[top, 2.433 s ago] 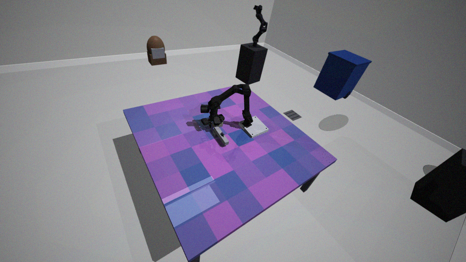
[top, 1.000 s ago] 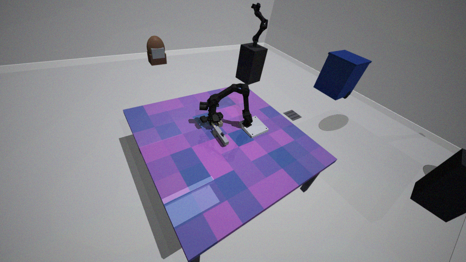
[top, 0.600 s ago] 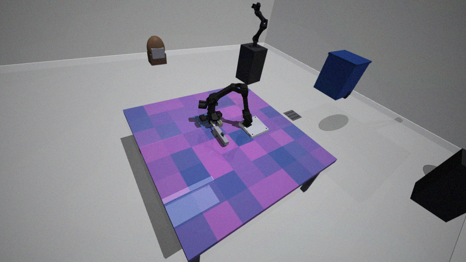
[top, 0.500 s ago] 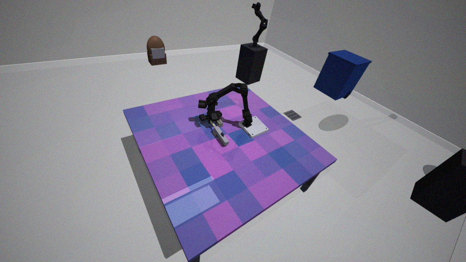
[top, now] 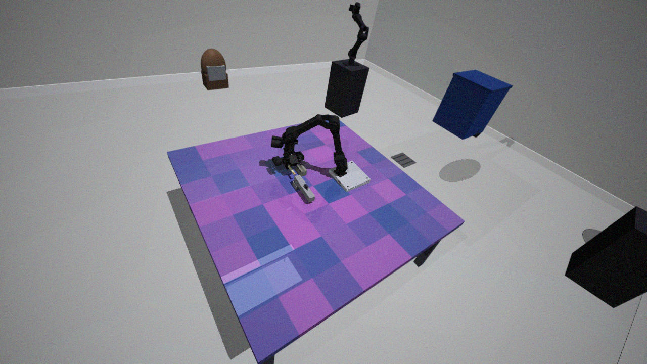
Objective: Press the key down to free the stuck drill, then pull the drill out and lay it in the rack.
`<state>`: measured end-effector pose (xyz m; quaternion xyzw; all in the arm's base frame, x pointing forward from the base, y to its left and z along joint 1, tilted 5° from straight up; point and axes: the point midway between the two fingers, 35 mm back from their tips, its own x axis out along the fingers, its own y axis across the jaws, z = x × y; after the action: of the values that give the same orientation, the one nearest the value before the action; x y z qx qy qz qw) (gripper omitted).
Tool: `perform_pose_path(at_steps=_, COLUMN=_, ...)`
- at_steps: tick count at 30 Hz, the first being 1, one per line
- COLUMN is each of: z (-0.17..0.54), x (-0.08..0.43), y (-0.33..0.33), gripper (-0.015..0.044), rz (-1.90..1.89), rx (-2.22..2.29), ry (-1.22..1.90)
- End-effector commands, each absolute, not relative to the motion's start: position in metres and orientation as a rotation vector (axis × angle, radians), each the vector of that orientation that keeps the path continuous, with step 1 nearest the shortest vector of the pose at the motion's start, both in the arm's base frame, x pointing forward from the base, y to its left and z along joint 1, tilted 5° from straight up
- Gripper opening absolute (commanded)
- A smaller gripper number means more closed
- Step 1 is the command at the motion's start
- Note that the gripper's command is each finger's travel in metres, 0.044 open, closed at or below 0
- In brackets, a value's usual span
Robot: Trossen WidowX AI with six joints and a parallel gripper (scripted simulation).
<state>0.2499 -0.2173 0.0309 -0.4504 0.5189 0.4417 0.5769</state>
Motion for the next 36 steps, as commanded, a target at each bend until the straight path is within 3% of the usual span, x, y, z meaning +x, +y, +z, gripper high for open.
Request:
perform_pose_path(at_steps=1, z=0.034, x=0.25, y=-0.217, gripper=0.0, rz=1.038, rx=-1.06, ry=1.211)
perform_pose_path(at_steps=36, z=0.055, x=0.248, y=-0.217, gripper=0.0, rz=1.038, rx=-1.06, ry=1.211)
